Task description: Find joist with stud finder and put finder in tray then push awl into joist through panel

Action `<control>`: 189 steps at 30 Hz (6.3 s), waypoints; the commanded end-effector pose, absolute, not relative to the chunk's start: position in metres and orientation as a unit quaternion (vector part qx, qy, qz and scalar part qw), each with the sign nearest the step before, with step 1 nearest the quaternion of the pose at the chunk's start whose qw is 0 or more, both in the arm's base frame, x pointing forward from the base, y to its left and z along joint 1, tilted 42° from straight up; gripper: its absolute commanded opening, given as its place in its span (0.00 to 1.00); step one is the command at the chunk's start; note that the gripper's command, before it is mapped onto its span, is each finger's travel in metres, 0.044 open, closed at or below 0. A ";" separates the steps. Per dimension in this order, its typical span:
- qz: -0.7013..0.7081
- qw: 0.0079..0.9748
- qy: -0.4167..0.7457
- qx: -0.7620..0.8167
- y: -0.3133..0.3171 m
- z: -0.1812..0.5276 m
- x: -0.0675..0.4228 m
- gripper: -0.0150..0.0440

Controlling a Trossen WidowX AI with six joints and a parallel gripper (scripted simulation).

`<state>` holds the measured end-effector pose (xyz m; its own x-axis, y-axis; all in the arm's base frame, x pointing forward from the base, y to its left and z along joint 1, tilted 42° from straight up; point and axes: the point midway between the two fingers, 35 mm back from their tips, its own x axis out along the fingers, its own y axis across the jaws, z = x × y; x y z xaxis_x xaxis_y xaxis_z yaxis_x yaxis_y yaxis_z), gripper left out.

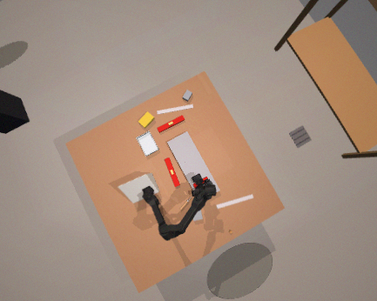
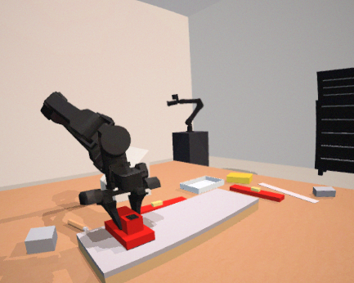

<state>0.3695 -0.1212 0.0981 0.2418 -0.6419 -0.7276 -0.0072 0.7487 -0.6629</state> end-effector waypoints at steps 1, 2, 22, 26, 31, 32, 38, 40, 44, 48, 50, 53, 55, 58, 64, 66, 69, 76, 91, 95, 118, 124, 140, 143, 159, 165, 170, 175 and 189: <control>-0.215 0.735 0.578 -0.282 -0.112 0.090 0.369 0.25; -0.215 0.735 0.578 -0.282 -0.110 0.088 0.369 0.25; -0.214 0.736 0.578 -0.281 -0.070 0.052 0.368 0.25; -0.214 0.736 0.578 -0.281 -0.062 0.045 0.368 0.25; -0.213 0.736 0.578 -0.281 -0.052 0.036 0.368 0.25; -0.213 0.736 0.578 -0.281 -0.050 0.034 0.368 0.25; -0.213 0.736 0.578 -0.280 -0.038 0.024 0.368 0.25; -0.213 0.736 0.578 -0.280 -0.034 0.020 0.368 0.25; -0.213 0.736 0.578 -0.280 -0.026 0.013 0.367 0.25; -0.213 0.736 0.578 -0.280 -0.017 0.006 0.367 0.25; -0.213 0.736 0.578 -0.280 -0.013 0.003 0.367 0.25; -0.213 0.736 0.578 -0.280 -0.007 -0.003 0.367 0.25; -0.213 0.736 0.578 -0.279 -0.003 -0.006 0.367 0.25; -0.212 0.737 0.578 -0.279 0.003 -0.012 0.367 0.25; -0.212 0.737 0.578 -0.279 0.015 -0.022 0.367 0.25; -0.212 0.737 0.578 -0.279 0.019 -0.026 0.367 0.25; -0.212 0.737 0.578 -0.279 0.025 -0.031 0.366 0.25; -0.212 0.737 0.578 -0.278 0.040 -0.043 0.366 0.25; -0.211 0.738 0.578 -0.277 0.071 -0.069 0.366 0.25; -0.211 0.738 0.578 -0.277 0.079 -0.076 0.366 0.25; -0.210 0.739 0.578 -0.275 0.126 -0.116 0.365 0.25; -0.210 0.739 0.578 -0.275 0.139 -0.126 0.365 0.25; -0.210 0.739 0.577 -0.277 0.146 -0.132 0.365 0.25; -0.210 0.739 0.578 -0.275 0.144 -0.131 0.365 0.25; -0.210 0.738 0.578 -0.276 0.111 -0.103 0.365 0.25; -0.211 0.738 0.578 -0.276 0.099 -0.093 0.365 0.25; -0.211 0.738 0.578 -0.277 0.089 -0.084 0.365 0.25; -0.211 0.738 0.578 -0.277 0.078 -0.076 0.366 0.25; -0.212 0.737 0.578 -0.278 0.050 -0.051 0.366 0.25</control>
